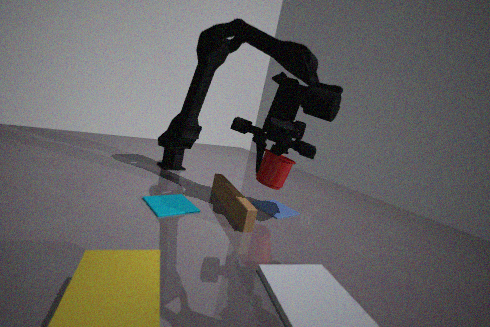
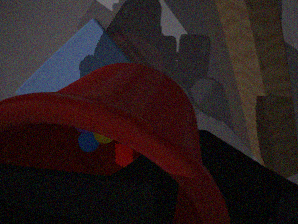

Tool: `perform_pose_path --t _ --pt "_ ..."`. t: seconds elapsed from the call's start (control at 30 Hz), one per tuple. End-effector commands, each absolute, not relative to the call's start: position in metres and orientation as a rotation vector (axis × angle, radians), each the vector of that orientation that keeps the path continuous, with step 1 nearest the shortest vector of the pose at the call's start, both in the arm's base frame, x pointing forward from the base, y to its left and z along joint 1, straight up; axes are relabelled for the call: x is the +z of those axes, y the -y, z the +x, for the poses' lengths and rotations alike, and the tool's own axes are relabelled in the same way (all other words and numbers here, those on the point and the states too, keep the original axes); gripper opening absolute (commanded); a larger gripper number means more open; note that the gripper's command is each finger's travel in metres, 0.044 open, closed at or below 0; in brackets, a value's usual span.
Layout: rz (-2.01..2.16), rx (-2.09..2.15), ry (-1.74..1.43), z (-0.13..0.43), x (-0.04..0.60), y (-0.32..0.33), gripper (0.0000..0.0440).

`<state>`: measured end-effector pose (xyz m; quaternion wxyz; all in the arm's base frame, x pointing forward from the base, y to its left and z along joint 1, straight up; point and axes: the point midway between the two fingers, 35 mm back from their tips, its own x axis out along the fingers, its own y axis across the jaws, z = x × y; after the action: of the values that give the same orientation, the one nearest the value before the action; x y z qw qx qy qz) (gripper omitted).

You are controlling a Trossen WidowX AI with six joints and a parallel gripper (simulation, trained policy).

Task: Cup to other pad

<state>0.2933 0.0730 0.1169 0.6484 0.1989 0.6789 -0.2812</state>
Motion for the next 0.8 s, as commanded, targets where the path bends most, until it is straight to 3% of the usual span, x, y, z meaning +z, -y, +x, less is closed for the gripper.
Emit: perform_pose_path --t 0.0,0.77 --pt "0.495 -0.648 -1.518 0.294 0.131 -0.068 0.0000" --pt "0.684 -0.734 -1.339 0.308 0.171 -0.007 0.0000"
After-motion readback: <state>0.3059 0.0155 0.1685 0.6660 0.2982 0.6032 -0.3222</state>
